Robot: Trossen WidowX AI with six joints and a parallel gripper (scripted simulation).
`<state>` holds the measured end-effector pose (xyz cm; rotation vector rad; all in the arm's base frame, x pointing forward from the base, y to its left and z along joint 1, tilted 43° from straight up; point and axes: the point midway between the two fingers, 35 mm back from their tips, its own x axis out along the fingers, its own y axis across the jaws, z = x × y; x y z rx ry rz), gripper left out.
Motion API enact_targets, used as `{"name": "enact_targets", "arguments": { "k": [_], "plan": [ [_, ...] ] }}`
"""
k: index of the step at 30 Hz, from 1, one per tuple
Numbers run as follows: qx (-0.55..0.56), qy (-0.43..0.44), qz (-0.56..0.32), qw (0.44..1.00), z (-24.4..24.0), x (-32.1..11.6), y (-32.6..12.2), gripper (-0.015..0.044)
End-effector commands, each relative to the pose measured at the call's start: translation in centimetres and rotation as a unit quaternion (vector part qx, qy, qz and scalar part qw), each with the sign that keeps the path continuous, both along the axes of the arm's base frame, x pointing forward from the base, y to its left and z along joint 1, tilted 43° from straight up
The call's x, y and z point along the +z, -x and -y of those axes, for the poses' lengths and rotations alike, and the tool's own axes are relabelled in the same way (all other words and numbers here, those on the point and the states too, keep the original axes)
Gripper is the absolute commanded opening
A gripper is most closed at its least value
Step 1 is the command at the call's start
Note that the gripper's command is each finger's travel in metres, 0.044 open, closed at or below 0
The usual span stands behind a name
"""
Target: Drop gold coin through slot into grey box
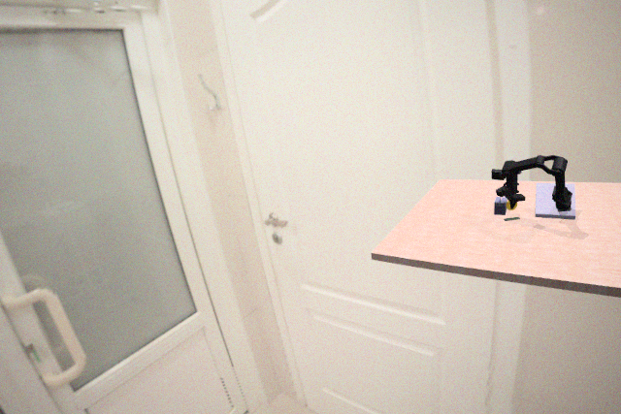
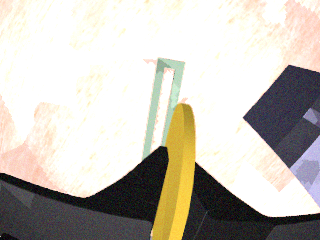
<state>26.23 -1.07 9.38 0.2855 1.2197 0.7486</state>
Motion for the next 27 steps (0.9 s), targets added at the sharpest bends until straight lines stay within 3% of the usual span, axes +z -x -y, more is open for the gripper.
{"name": "enact_targets", "arguments": {
  "k": [1,15,27],
  "plan": [
    [0.001,0.002,0.002,1.000,0.9,1.0,0.1,0.0000],
    [0.004,0.000,0.004,1.000,2.6,3.2,0.9,0.0000],
    [0.147,0.029,0.131,0.980,2.8,3.2,1.0,0.0000]
  ]
}}
